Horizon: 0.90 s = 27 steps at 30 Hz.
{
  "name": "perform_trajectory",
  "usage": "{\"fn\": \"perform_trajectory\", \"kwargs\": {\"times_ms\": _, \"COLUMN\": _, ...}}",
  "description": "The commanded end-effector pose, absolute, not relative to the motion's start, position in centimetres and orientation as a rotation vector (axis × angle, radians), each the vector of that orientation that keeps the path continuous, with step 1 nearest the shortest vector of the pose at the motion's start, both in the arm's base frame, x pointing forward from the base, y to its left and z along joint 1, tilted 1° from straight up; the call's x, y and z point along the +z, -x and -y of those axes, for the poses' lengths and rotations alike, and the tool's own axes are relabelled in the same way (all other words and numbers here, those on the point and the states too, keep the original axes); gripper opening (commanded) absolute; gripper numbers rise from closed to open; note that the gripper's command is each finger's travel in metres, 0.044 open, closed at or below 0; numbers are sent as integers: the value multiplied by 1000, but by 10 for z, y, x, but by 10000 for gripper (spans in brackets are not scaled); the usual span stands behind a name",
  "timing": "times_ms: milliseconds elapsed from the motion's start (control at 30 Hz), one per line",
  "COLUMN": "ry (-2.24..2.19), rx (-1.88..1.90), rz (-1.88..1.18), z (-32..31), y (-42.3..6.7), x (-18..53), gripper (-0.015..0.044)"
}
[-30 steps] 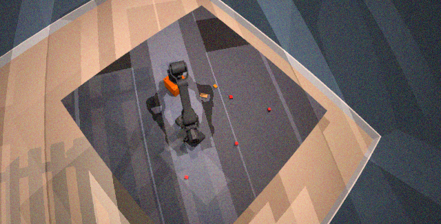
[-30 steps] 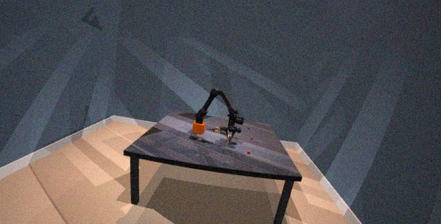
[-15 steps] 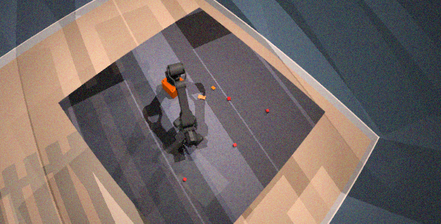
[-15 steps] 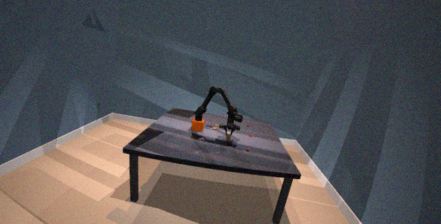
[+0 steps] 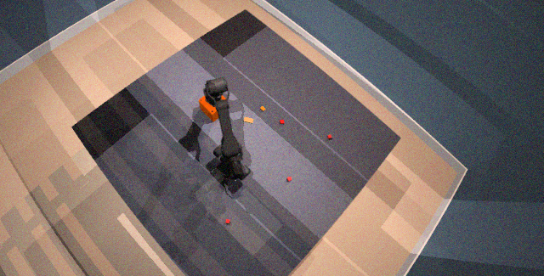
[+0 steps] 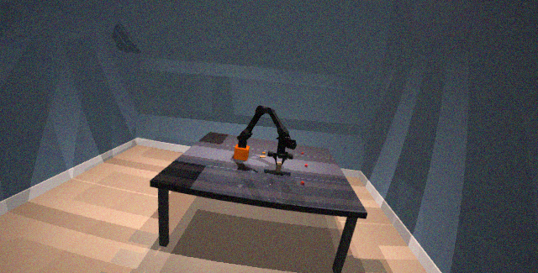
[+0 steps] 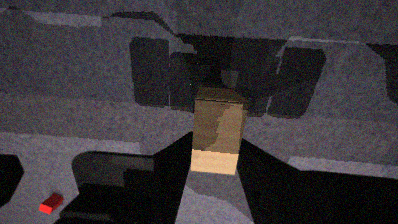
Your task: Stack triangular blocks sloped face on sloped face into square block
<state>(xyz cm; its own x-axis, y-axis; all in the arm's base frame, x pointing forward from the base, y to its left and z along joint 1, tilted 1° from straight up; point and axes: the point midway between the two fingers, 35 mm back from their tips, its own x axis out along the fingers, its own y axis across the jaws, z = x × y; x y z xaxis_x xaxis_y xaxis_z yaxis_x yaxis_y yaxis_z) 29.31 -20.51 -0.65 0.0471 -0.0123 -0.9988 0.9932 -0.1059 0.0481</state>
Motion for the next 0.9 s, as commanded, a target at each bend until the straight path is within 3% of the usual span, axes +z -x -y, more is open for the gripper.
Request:
{"fn": "perform_trajectory", "kwargs": {"times_ms": 0, "ry": -1302, "rx": -1256, "rz": -1115, "z": 205, "y": -293, "x": -7, "gripper": 26}}
{"fn": "perform_trajectory", "kwargs": {"times_ms": 533, "ry": -1302, "rx": -1256, "rz": -1115, "z": 205, "y": -293, "x": -7, "gripper": 440}}
{"fn": "perform_trajectory", "kwargs": {"times_ms": 867, "ry": -1302, "rx": -1256, "rz": -1114, "z": 206, "y": -294, "x": 5, "gripper": 440}}
